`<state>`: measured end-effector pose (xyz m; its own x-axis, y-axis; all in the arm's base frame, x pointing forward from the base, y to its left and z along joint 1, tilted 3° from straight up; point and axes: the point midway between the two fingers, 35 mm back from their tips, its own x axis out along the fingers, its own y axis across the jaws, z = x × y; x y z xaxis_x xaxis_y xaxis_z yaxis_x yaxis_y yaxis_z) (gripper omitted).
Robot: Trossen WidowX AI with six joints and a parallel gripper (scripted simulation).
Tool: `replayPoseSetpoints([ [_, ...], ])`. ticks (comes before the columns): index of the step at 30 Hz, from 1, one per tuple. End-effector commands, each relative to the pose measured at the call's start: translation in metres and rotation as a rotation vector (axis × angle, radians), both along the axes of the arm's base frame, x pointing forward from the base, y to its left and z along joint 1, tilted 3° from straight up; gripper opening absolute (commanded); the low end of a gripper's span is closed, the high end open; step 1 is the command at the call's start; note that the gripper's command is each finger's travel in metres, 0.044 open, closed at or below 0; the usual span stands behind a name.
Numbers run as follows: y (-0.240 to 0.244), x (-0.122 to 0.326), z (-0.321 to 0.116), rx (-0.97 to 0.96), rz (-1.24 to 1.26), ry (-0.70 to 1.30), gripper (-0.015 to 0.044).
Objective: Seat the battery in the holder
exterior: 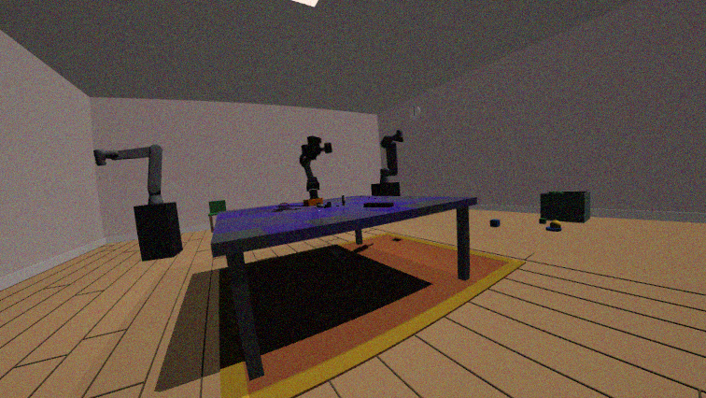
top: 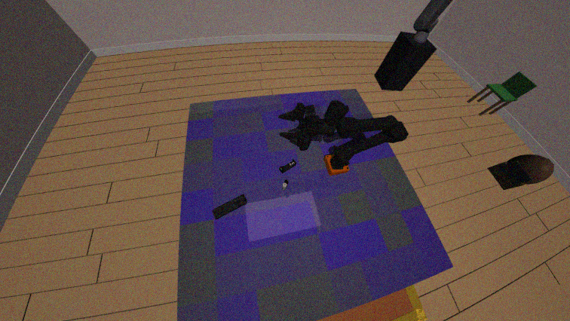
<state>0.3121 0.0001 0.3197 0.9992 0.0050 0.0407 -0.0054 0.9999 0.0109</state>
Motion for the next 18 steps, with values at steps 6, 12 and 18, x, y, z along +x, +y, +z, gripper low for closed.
replayPoseSetpoints([
  [6,0.014,0.026,-0.026,-0.146,0.047,0.186,0.0242],
  [12,0.042,0.058,-0.078,-0.408,0.19,0.514,0.0085],
  [18,0.073,0.066,-0.139,-0.69,0.436,0.873,0.0],
])
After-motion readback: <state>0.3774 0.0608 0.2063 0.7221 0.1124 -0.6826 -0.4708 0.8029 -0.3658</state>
